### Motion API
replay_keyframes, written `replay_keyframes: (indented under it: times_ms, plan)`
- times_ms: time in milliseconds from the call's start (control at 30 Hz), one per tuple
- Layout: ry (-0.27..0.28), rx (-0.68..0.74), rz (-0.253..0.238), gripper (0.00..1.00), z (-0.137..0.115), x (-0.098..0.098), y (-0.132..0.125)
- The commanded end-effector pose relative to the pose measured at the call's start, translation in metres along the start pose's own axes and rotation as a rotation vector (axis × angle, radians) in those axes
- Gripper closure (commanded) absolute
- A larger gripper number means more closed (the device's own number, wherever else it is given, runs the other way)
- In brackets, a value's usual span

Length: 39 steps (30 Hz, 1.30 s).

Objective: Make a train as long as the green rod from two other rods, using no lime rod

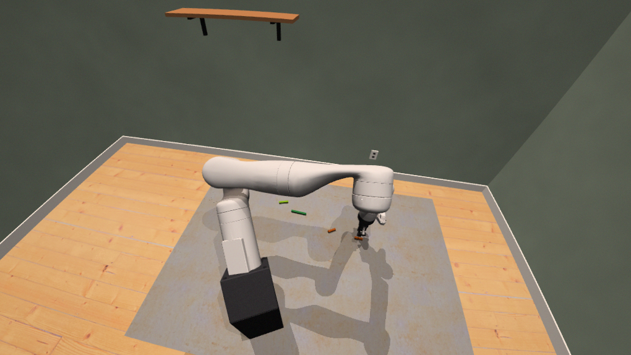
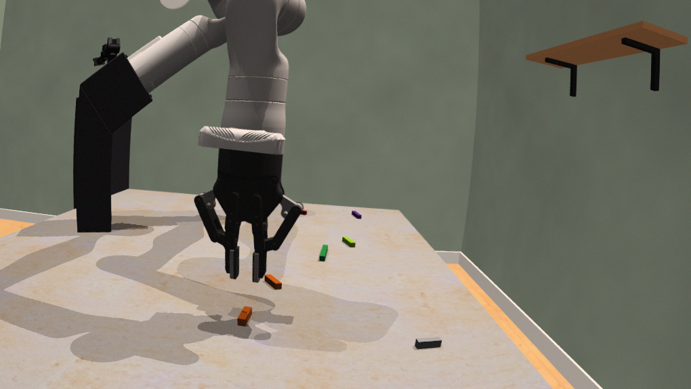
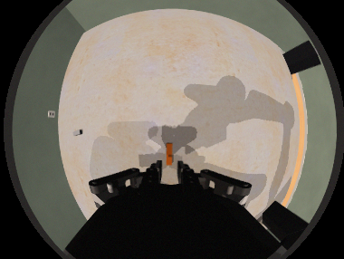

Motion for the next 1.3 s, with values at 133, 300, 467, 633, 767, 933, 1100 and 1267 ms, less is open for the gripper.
replay_keyframes:
  times_ms: [133,300,467,633,767,933,1100,1267]
  plan:
    - [0.02,0.002,-0.004,0.76,-0.007,-0.035,0.001]
    - [0.02,0.002,-0.004,0.76,-0.007,-0.038,0.001]
    - [0.02,0.002,-0.004,0.0,-0.007,-0.039,0.001]
    - [0.02,0.002,-0.004,0.0,-0.007,-0.039,0.001]
    - [0.02,0.002,-0.004,0.0,-0.007,-0.039,0.001]
    - [0.02,0.002,-0.004,0.0,-0.007,-0.039,0.001]
    - [0.021,-0.004,-0.004,0.0,-0.006,-0.038,0.0]
    - [0.025,-0.161,0.01,0.0,0.025,-0.03,-0.011]
Point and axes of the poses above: the point where the finger pads meet when closed, its own x axis out along the fingers, its own y axis across the jaws, z = x × y, the point moved 3 cm from there along -x, back along the fingers, and after that the axes turned 10 degrees about -x, right-handed, at the moved point
